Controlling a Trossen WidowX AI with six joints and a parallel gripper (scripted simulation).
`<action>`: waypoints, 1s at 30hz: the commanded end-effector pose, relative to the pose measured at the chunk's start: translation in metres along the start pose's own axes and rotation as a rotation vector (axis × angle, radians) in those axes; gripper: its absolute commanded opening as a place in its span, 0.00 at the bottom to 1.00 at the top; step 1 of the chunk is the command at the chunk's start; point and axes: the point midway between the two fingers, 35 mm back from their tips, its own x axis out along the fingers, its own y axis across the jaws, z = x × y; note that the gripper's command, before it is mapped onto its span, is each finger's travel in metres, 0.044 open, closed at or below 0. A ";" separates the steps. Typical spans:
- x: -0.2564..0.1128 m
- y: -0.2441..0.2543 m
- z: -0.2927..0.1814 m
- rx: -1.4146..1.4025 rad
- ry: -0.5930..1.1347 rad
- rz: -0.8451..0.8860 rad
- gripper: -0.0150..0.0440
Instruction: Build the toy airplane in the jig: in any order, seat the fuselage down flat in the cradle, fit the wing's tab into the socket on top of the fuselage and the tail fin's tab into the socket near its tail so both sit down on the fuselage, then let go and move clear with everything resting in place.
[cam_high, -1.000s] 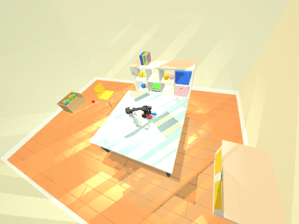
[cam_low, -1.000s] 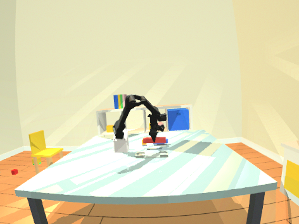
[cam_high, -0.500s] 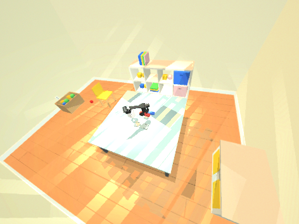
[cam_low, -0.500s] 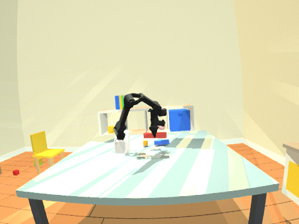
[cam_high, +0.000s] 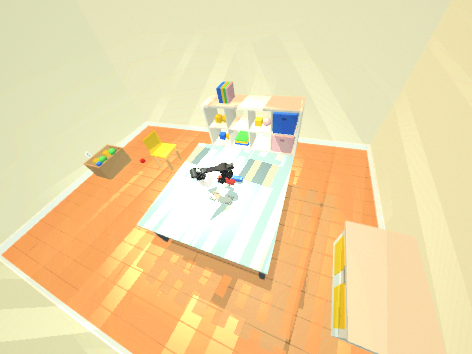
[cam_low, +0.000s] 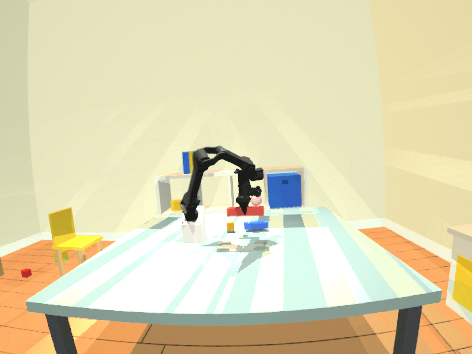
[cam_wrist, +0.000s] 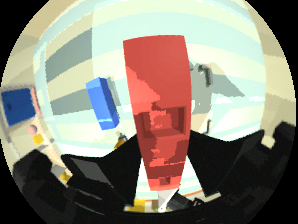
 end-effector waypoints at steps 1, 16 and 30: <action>0.004 -0.014 0.002 -0.008 -0.003 0.006 0.25; 0.022 -0.058 0.006 -0.039 -0.007 0.019 0.25; 0.039 -0.099 0.002 -0.065 -0.009 0.011 0.25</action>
